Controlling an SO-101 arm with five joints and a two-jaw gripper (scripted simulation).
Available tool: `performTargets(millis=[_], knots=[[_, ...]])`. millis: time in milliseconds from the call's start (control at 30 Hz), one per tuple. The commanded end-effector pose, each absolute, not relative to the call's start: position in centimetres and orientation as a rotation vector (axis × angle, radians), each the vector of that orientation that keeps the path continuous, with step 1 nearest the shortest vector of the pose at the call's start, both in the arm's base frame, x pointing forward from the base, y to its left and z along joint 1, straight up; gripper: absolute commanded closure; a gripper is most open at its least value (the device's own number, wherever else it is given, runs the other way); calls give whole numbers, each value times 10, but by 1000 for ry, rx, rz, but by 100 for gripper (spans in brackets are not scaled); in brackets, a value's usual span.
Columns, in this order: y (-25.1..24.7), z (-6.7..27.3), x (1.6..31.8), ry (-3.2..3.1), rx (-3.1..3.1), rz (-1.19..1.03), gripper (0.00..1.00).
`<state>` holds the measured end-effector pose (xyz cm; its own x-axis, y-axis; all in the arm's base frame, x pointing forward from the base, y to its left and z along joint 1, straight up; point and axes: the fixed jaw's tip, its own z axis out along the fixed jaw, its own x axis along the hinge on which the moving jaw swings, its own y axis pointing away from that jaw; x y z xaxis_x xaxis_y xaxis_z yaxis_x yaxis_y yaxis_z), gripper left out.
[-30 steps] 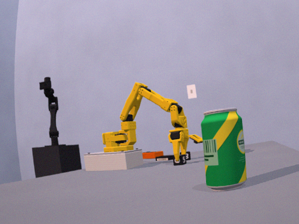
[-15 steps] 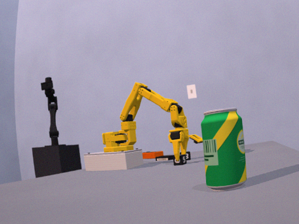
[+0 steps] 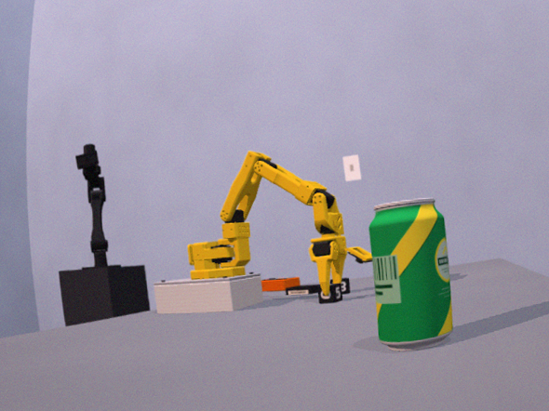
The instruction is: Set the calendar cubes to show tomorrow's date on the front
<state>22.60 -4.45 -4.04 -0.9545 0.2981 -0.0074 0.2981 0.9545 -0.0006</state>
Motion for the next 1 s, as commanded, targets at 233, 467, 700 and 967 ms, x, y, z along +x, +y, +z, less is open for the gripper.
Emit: performTargets(millis=[233,467,700,967], knots=[[-45,-35,222,3121,475,2,100],[-43,-21,223,3121,475,2,100],[-42,-2,222,3121,475,2,100],[-41,5,222,3121,475,2,100]])
